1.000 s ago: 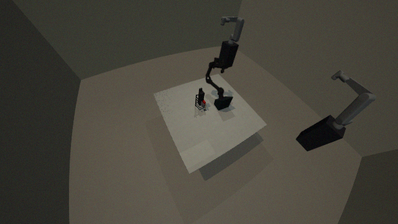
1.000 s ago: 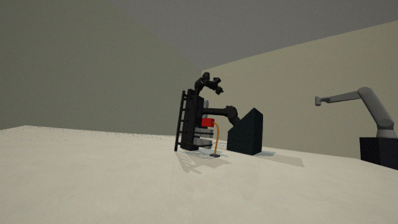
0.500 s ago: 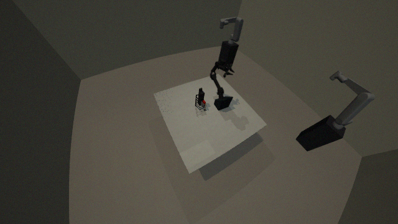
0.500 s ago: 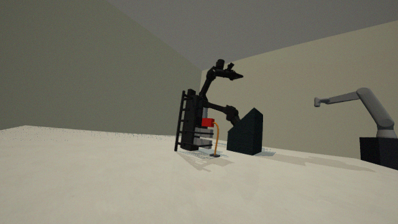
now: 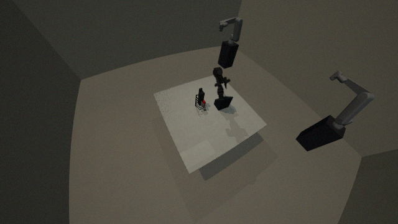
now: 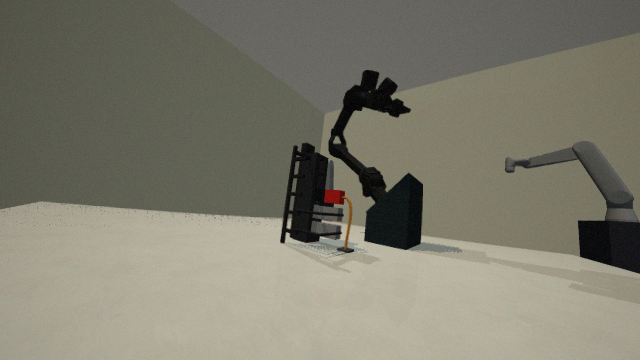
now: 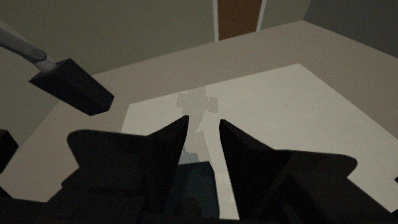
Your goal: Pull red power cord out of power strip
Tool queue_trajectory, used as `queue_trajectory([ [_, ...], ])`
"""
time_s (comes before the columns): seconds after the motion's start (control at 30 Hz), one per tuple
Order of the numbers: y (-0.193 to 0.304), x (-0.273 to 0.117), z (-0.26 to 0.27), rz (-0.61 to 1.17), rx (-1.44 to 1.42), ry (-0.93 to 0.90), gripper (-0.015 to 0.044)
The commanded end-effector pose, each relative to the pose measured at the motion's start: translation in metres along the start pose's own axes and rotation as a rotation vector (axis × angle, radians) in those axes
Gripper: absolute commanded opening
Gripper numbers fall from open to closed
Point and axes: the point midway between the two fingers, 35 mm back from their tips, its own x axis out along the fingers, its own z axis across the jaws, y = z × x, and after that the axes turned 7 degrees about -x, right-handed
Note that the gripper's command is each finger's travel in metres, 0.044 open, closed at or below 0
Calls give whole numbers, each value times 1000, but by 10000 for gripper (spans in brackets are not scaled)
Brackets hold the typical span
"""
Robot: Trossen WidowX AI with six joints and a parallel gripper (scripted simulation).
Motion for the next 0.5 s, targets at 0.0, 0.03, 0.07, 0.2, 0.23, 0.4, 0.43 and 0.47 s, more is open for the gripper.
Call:
queue_trajectory([
  [0.0, 28, 33, -61, 183, -49, 129, 160],
  [0.03, 36, 39, -75, 231, -63, 152, 160],
  [0.07, 45, 45, -88, 281, -79, 171, 160],
  [0.2, 89, 65, -138, 501, -149, 211, 160],
  [0.23, 102, 68, -149, 560, -168, 210, 160],
  [0.4, 173, 82, -194, 858, -279, 133, 160],
  [0.43, 188, 83, -200, 915, -303, 103, 160],
  [0.47, 203, 84, -206, 971, -328, 68, 160],
])
